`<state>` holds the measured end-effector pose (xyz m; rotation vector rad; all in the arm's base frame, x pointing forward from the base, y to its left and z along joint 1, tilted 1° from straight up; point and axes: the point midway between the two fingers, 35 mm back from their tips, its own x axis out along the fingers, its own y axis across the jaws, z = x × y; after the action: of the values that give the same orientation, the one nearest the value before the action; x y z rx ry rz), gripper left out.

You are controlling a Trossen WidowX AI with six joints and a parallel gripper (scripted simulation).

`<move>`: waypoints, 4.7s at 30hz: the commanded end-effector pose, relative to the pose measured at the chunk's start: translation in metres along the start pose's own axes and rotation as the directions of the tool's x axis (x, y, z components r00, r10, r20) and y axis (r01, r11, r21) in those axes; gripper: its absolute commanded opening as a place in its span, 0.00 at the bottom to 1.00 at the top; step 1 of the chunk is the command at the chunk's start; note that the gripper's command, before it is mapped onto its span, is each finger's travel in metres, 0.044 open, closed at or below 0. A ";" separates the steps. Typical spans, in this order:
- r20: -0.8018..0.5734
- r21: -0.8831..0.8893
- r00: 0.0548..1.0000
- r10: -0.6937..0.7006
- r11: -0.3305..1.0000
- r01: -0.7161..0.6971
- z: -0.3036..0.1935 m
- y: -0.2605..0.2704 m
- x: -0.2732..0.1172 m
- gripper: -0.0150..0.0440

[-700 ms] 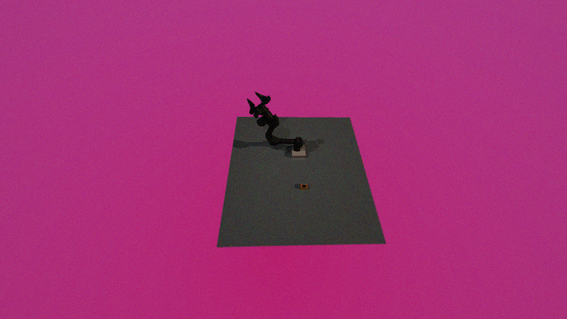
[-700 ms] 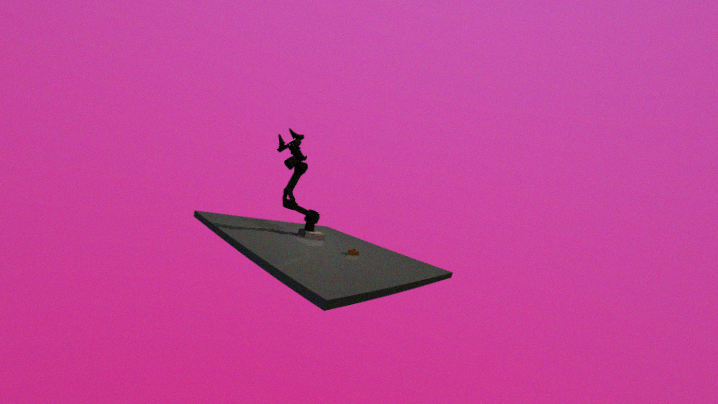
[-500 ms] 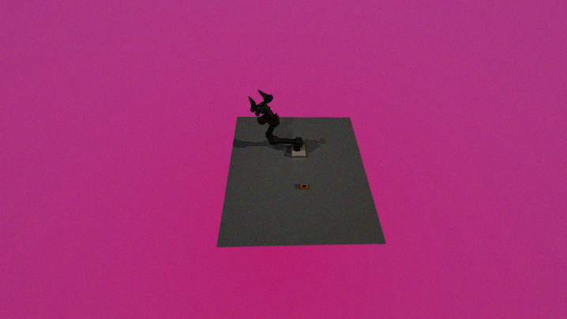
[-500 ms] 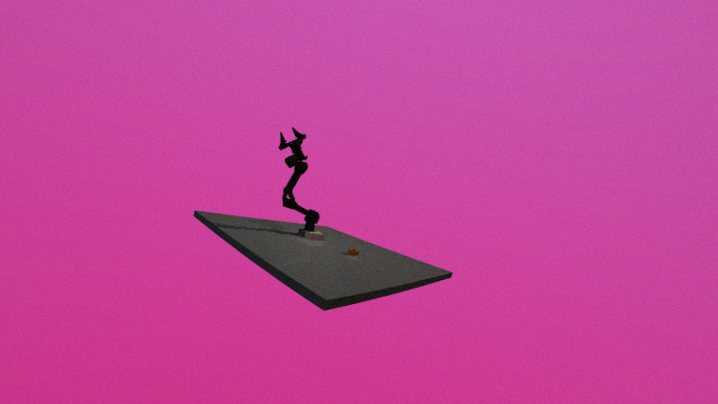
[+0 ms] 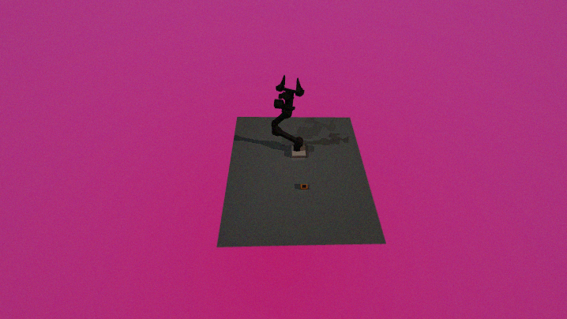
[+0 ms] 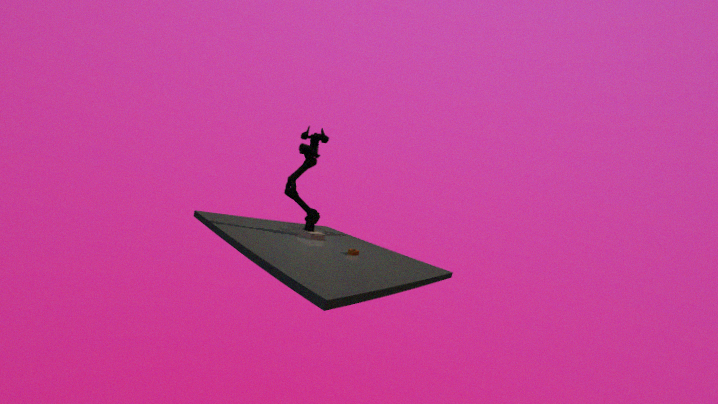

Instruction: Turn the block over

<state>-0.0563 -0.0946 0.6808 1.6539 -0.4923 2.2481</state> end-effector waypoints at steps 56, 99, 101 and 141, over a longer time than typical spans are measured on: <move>0.113 -0.426 -0.918 -0.381 -0.853 0.302 0.150 -0.396 -0.576 1.00; -0.263 -0.471 -0.960 0.092 -0.881 0.045 0.135 -0.271 -0.751 1.00; -0.263 -0.471 -0.960 0.092 -0.881 0.045 0.134 -0.271 -0.754 1.00; -0.263 -0.471 -0.960 0.092 -0.881 0.045 0.133 -0.270 -0.756 0.40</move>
<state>0.3935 0.0556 0.0098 -0.0226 1.5586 0.0156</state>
